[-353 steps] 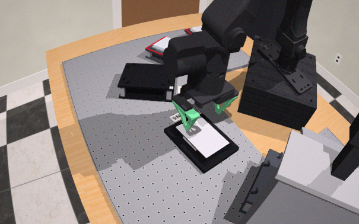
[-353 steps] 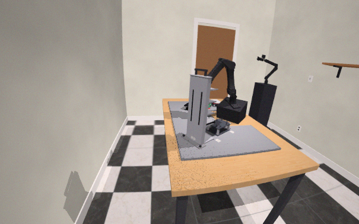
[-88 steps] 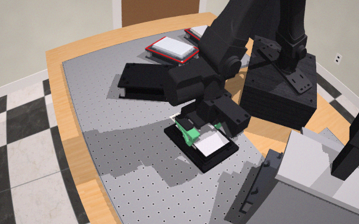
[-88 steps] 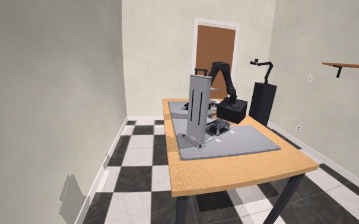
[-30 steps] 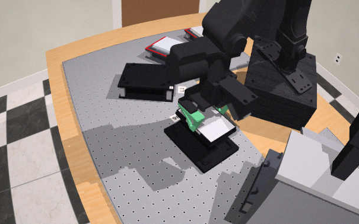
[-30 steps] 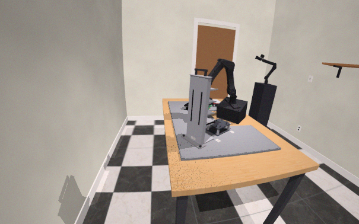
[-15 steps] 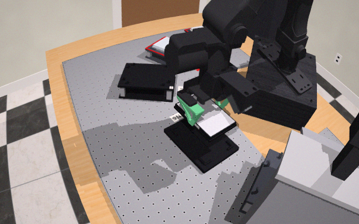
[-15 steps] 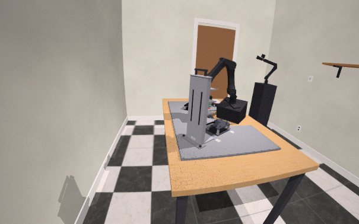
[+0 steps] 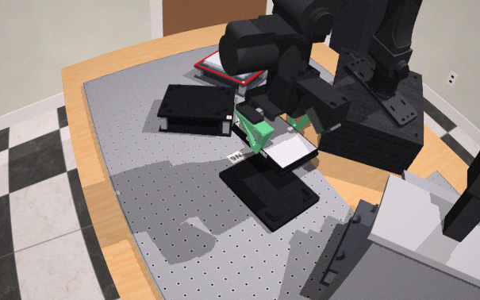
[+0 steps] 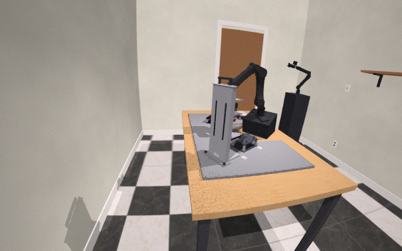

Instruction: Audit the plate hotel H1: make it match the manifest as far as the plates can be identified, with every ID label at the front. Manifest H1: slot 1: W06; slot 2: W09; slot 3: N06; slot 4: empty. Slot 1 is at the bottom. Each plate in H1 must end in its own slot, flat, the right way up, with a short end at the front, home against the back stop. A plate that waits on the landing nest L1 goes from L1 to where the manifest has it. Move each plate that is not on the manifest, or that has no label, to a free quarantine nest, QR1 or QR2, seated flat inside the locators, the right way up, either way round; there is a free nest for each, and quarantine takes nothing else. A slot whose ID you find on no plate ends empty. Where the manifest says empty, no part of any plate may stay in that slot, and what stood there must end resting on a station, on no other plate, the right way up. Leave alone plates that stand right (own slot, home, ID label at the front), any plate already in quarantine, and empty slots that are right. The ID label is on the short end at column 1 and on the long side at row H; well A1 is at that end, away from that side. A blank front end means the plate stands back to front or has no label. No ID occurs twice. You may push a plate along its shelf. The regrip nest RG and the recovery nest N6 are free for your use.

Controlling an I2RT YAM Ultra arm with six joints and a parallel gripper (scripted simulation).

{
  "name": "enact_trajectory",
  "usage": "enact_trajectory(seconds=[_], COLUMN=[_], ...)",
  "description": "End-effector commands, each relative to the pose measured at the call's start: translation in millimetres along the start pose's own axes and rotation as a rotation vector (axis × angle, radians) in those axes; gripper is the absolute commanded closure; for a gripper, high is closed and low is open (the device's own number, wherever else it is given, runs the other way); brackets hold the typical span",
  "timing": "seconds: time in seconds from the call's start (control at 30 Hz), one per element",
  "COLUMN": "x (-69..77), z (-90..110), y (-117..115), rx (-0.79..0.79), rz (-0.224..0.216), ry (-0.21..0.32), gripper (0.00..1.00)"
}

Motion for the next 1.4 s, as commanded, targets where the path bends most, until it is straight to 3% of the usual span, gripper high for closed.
enact_trajectory(seconds=[0.0, 1.37], x=[21.6, 115.6], z=[-1, 0], y=[-3, 0], rx=[0.001, 0.001], rz=[0.014, 0.014], ry=[-0.015, -0.013], gripper=[0.14, 0.14])
Point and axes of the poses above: the point where the finger pads meet when closed, its own x axis back along the fingers, its own y axis across the jaws, z = x × y, the point moved 9 cm from there along x, back along the fingers, and after that the axes turned 15 degrees about -x, right-handed, at the moved point
